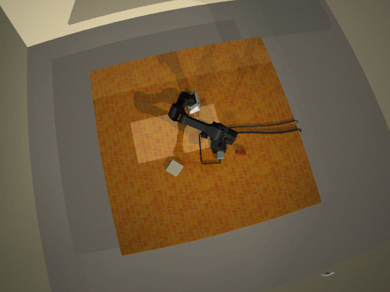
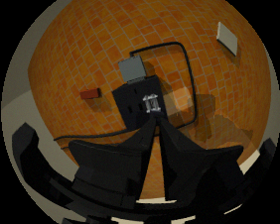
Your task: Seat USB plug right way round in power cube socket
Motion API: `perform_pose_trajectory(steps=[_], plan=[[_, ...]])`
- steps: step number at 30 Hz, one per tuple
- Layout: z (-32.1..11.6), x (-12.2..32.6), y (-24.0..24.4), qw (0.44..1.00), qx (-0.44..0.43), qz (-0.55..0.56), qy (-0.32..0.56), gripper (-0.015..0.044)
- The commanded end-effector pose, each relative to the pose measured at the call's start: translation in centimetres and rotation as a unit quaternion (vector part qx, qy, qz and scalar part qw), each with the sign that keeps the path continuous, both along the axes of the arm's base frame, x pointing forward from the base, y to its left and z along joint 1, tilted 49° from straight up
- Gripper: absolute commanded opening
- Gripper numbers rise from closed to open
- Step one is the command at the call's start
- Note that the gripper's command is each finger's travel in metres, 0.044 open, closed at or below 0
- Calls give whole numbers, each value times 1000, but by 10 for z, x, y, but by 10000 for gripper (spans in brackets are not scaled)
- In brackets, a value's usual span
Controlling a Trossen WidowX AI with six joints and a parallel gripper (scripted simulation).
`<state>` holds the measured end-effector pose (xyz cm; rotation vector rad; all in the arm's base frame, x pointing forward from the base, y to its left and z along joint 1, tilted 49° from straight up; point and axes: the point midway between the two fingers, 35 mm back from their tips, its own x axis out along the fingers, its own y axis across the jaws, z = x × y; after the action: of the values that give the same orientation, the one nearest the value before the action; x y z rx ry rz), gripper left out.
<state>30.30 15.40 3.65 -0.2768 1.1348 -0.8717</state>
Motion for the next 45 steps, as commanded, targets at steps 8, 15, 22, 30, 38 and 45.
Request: perform_pose_trajectory(steps=[8,15,22,30,38,45], plan=[[-1,0,-1,991,-20,89,97,0],[-1,0,-1,975,-33,149,163,0],[-1,0,-1,950,-45,209,227,0],[-1,0,-1,912,-59,275,298,0],[-1,0,-1,865,-73,337,365,0],[-1,0,-1,815,-84,389,421,0]])
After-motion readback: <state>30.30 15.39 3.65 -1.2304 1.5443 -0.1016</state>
